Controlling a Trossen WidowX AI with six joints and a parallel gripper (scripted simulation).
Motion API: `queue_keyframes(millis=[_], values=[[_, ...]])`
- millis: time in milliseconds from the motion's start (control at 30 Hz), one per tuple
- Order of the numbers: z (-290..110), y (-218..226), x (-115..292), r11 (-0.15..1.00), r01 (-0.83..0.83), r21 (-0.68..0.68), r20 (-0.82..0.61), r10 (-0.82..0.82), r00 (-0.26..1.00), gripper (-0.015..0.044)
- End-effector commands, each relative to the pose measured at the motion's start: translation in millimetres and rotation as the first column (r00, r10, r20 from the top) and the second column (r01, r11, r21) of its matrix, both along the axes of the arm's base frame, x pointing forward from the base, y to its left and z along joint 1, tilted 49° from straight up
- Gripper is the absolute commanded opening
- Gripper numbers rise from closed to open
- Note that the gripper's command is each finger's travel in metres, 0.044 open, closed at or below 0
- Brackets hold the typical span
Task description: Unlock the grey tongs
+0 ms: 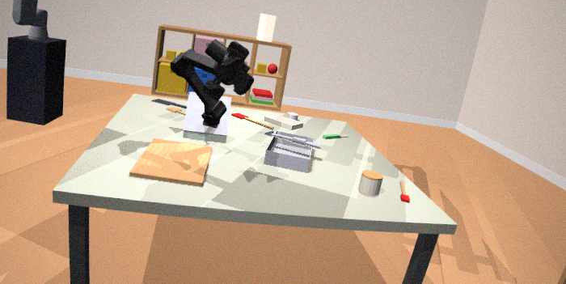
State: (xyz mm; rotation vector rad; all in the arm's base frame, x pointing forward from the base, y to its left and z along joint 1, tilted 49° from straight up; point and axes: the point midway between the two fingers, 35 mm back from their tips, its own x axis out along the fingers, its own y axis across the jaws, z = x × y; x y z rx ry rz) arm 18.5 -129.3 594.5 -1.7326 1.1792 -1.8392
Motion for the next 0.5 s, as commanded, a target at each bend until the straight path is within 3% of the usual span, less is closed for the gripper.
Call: queue_keyframes(millis=[0,167,467], values=[[0,0,2,1.0,-0.002,0.001,-0.005,0.002,1.0,0.0374],[-4,-10,42,0.998,-0.056,0.027,-0.128,0.059,0.99,0.026],[-50,-16,180,0.961,-0.234,0.146,-0.505,0.276,0.818,0.026]])
